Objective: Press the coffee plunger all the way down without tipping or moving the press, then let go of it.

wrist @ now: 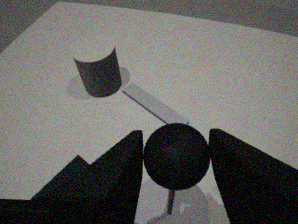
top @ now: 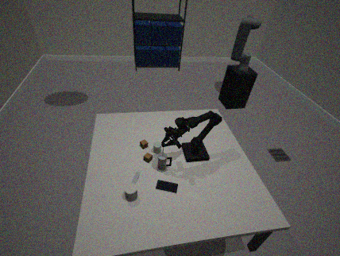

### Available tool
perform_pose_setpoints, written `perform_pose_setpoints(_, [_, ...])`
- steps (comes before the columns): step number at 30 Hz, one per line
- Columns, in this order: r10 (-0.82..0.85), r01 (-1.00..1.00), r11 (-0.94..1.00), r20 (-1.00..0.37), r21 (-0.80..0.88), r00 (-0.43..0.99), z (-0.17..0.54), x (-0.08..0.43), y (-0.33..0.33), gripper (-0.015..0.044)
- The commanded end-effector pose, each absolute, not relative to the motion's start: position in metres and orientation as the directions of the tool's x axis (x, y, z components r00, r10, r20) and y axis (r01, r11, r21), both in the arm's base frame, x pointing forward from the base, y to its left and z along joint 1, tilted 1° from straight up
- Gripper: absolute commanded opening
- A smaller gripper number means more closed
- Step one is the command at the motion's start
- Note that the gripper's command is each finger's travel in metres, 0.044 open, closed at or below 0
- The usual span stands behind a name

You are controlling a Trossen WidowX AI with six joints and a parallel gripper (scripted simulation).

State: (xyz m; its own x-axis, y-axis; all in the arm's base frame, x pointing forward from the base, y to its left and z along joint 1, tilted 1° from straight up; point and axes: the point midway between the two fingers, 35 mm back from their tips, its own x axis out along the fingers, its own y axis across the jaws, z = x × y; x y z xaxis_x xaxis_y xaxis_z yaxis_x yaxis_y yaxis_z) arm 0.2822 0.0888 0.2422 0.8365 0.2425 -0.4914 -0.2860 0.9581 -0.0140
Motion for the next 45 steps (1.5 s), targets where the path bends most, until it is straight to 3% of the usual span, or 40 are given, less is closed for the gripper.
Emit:
perform_pose_setpoints(1, [0.242, -0.287, 0.958, -0.496, -0.016, 0.834, 0.24, 0.282, 0.089, 0.0122])
perform_pose_setpoints(45, [0.242, -0.287, 0.958, -0.495, -0.016, 0.835, 0.177, 0.291, 0.09, 0.0122])
